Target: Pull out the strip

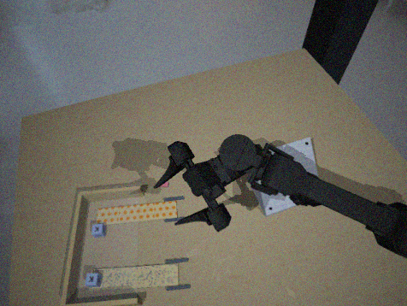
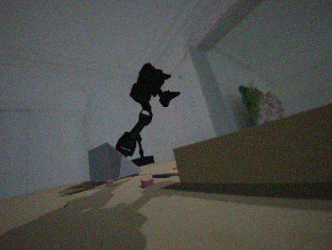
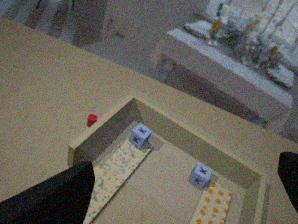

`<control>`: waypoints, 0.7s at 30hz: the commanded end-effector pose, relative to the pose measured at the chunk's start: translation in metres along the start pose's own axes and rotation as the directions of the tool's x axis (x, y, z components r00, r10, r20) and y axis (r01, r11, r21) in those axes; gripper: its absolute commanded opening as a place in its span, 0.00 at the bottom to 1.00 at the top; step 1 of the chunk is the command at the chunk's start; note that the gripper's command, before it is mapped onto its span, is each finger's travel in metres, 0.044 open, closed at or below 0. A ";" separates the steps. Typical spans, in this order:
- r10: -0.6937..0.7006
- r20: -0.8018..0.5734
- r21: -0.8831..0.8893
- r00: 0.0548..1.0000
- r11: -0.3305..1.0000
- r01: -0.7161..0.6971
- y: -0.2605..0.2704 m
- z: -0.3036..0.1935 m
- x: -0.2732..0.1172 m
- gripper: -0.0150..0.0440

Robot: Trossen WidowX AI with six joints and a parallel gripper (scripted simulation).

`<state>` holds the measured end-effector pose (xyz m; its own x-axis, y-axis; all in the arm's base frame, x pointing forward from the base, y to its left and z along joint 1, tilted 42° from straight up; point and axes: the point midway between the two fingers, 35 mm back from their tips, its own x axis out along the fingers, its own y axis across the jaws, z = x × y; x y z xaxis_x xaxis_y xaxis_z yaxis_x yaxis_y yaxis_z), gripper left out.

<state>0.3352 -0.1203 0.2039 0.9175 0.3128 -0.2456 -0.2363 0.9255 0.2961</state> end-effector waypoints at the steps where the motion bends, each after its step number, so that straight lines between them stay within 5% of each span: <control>1: 0.038 -0.168 0.384 0.985 0.923 0.030 -0.003 -0.070 0.009 0.93; 16: 0.048 -0.194 0.442 0.980 0.896 0.044 -0.002 -0.081 0.010 0.93; 21: 0.113 -0.295 0.497 0.949 0.866 0.052 0.003 -0.073 0.037 0.71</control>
<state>0.3272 -0.0978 0.1248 0.7937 0.4234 -0.4368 -0.0124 0.7291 0.6842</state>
